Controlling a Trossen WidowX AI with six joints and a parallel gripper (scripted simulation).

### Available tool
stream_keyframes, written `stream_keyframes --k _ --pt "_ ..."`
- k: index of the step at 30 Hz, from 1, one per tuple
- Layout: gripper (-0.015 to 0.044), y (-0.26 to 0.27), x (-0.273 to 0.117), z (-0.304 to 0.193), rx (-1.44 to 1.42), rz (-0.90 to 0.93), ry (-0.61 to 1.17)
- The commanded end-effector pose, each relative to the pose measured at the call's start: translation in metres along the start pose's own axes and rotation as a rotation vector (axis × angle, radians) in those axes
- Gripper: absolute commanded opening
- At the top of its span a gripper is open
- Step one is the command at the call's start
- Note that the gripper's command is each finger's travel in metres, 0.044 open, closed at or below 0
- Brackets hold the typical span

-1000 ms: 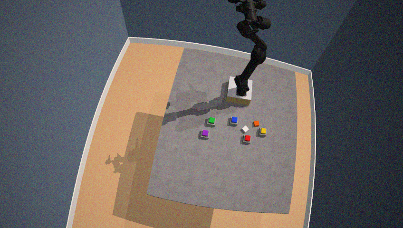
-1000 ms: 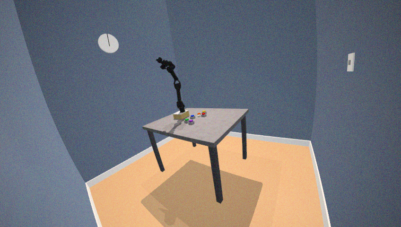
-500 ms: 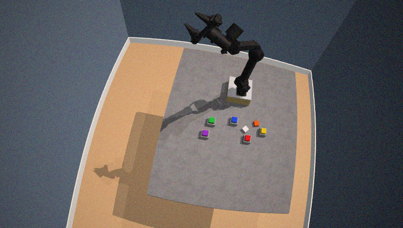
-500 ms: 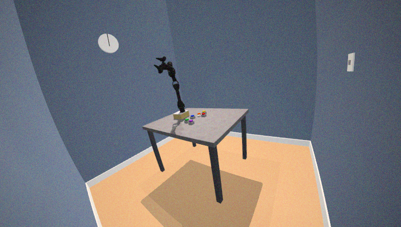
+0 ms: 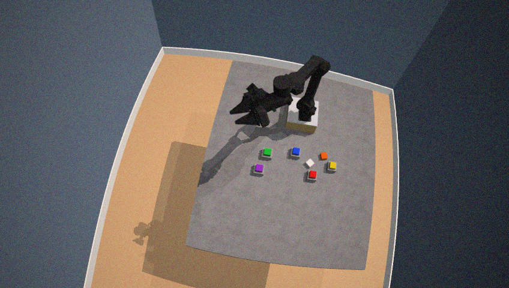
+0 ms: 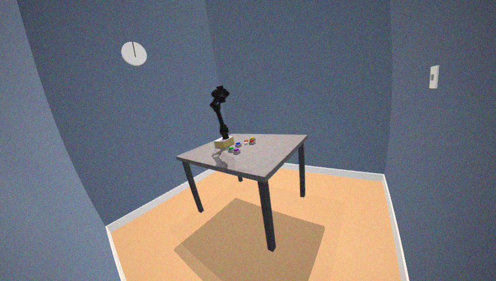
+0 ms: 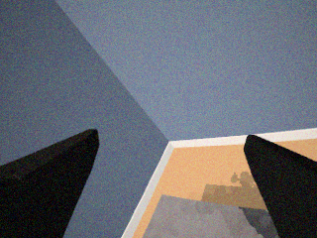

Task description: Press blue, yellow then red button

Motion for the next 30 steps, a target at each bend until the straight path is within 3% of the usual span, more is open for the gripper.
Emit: stream_keyframes --k 1,11,19,27,30 --pt "0.0400 -0.016 -0.006 -0.056 -0.220 -0.030 0.250" --pt "0.0400 -0.085 -0.069 -0.179 -0.820 -0.033 0.950" --pt "0.0400 -0.157 -0.149 -0.223 -1.271 0.013 1.549" --pt "0.0400 -0.162 -0.154 -0.224 -1.295 0.015 1.586" --pt "0.0321 -0.177 -0.150 -0.242 -1.295 0.015 1.585"
Point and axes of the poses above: the point midway between the two fingers, 35 mm back from their tips, its own x axis out along the fingers, its own y axis across the jaws, z = x × y, the point moved 8 cm from there along -x, back along the fingers, and after that the axes turned 10 degrees about x, right-handed, at the moved point
